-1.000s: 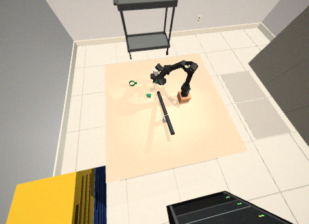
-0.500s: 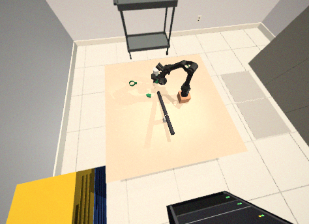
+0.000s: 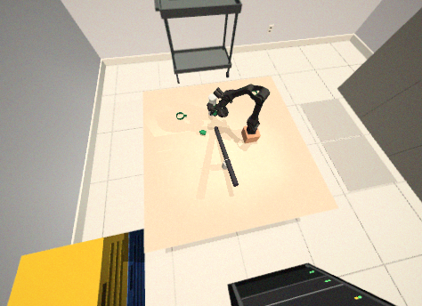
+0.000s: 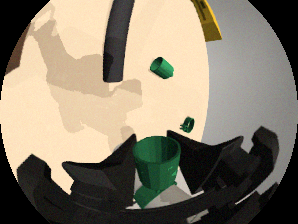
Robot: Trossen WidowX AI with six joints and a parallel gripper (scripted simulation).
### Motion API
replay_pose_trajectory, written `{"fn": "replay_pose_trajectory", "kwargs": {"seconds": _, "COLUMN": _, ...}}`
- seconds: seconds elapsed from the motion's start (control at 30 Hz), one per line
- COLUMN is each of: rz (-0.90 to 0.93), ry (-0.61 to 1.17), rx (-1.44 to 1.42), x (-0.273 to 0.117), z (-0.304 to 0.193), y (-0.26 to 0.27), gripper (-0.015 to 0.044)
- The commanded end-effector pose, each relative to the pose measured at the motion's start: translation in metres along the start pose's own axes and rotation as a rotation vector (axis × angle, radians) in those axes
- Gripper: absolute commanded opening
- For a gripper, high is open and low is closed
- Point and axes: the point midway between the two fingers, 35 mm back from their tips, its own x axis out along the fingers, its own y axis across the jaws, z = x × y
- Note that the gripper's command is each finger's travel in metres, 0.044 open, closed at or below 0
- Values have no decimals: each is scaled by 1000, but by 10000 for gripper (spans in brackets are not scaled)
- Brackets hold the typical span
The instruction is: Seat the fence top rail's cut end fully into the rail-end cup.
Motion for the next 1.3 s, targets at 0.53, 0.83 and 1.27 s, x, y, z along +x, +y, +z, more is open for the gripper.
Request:
{"fn": "replay_pose_trajectory", "kwargs": {"seconds": 0.53, "rz": 3, "ry": 1, "rx": 12, "x": 0, "z": 0, "y": 1, "gripper": 0}}
{"fn": "replay_pose_trajectory", "kwargs": {"seconds": 0.83, "rz": 0, "ry": -5, "rx": 0, "x": 0, "z": 0, "y": 0, "gripper": 0}}
{"fn": "replay_pose_trajectory", "kwargs": {"seconds": 1.27, "rz": 0, "ry": -5, "rx": 0, "x": -4, "z": 4, "y": -3, "gripper": 341}}
